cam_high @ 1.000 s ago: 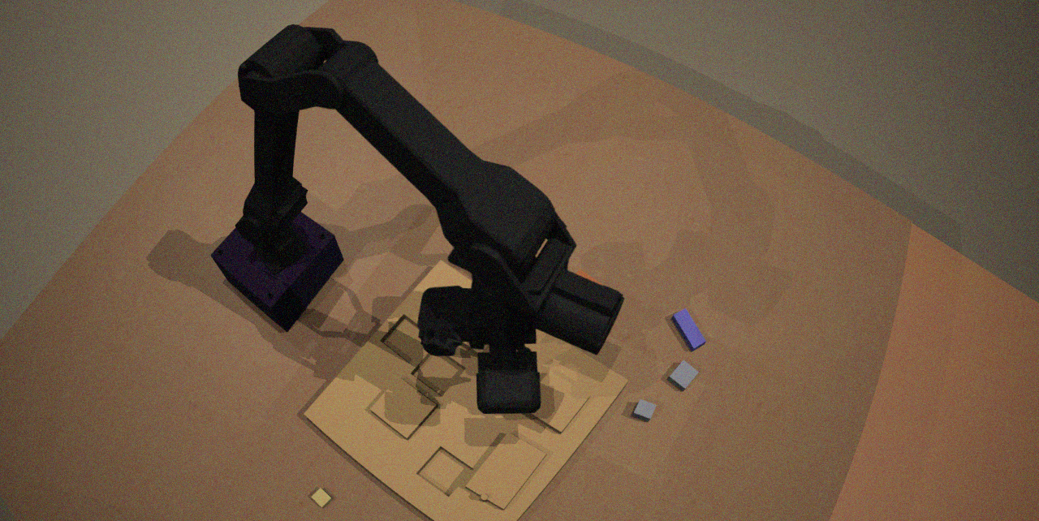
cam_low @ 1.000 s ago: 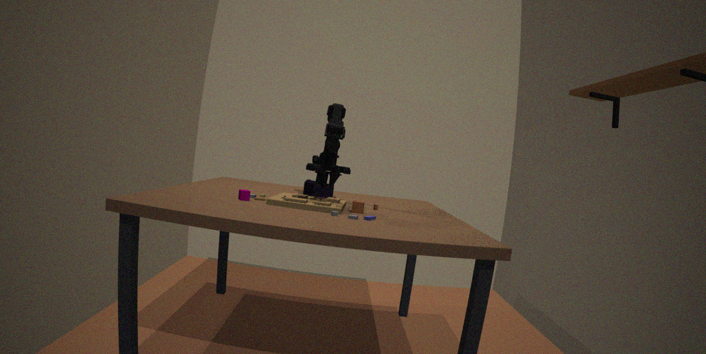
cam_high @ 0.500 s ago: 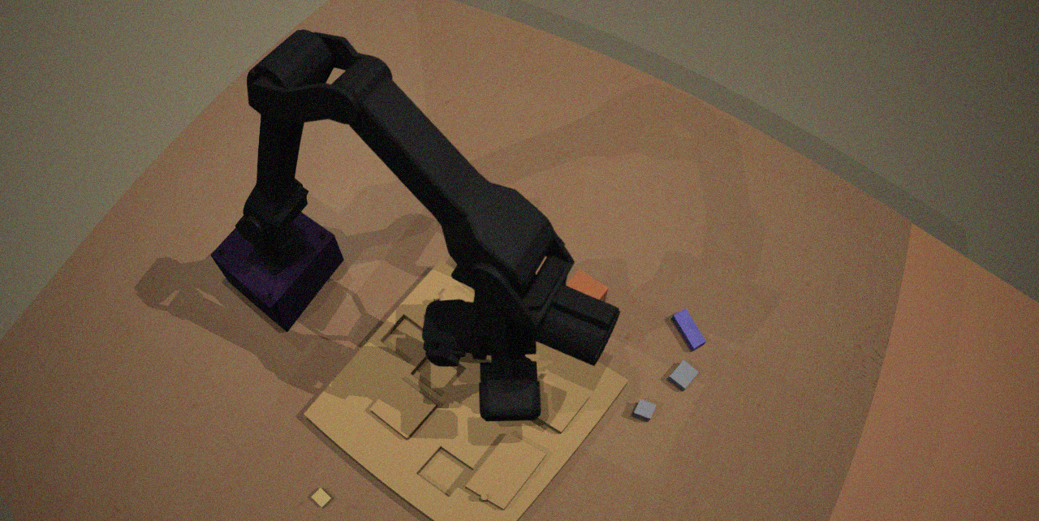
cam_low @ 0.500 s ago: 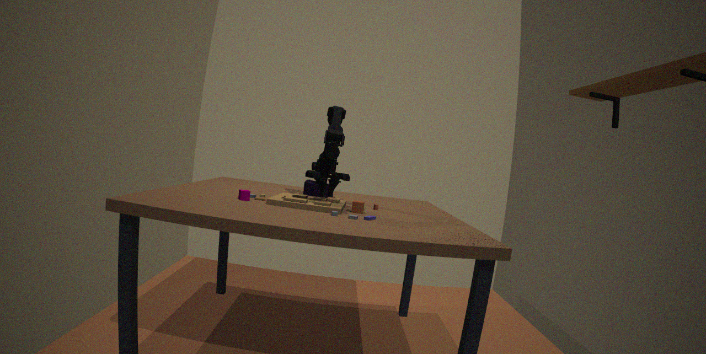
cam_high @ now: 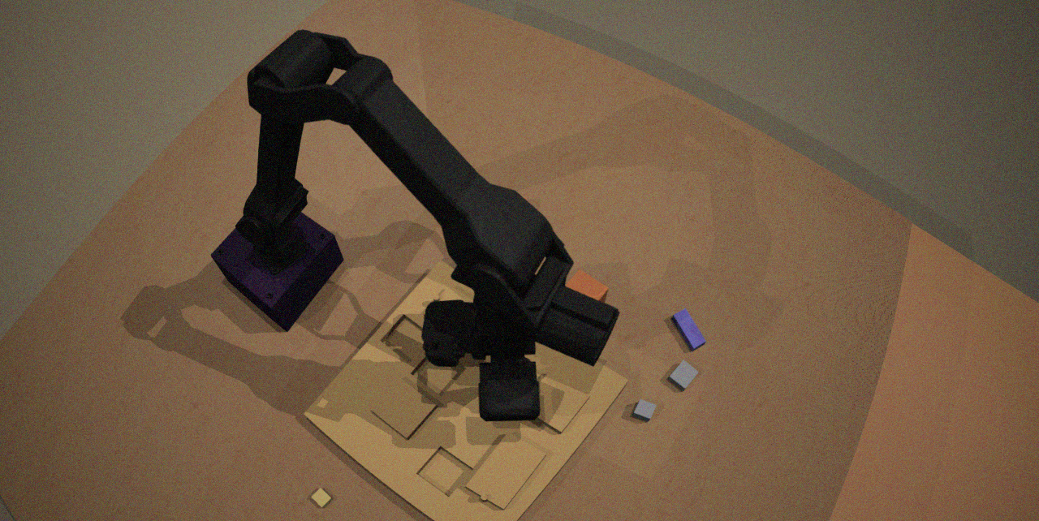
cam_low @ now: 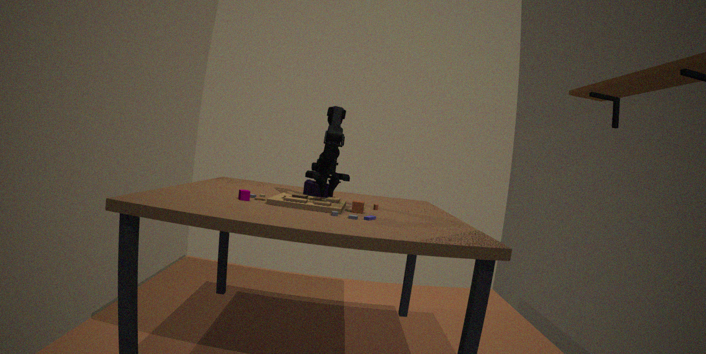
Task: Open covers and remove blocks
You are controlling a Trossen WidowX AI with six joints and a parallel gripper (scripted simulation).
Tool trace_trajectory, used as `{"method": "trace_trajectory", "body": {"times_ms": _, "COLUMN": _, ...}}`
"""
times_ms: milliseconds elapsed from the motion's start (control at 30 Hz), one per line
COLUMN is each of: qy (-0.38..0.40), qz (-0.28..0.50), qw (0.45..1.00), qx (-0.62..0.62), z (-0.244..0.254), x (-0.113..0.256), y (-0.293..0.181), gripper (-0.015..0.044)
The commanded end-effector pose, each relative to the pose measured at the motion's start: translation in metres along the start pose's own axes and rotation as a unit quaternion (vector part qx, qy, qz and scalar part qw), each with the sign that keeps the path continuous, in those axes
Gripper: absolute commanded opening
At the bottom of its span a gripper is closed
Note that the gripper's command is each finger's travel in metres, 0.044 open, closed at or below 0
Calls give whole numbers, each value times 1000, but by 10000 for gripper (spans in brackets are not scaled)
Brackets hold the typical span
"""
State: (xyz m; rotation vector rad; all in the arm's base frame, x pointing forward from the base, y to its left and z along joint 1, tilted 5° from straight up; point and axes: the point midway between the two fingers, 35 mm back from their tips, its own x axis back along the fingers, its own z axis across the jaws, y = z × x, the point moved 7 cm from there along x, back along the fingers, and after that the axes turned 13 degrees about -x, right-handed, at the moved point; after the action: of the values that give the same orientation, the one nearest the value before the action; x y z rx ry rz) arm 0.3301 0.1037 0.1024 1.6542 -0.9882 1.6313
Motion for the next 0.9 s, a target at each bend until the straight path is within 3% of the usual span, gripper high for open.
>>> {"method": "trace_trajectory", "body": {"times_ms": 0, "qy": -1, "qz": 1, "qw": 1000, "qx": -2, "z": 0, "x": -1, "y": 0, "gripper": 144}}
{"method": "trace_trajectory", "body": {"times_ms": 867, "qy": -2, "qz": 1, "qw": 1000, "qx": -2, "z": 0, "x": -20, "y": 0, "gripper": 144}}
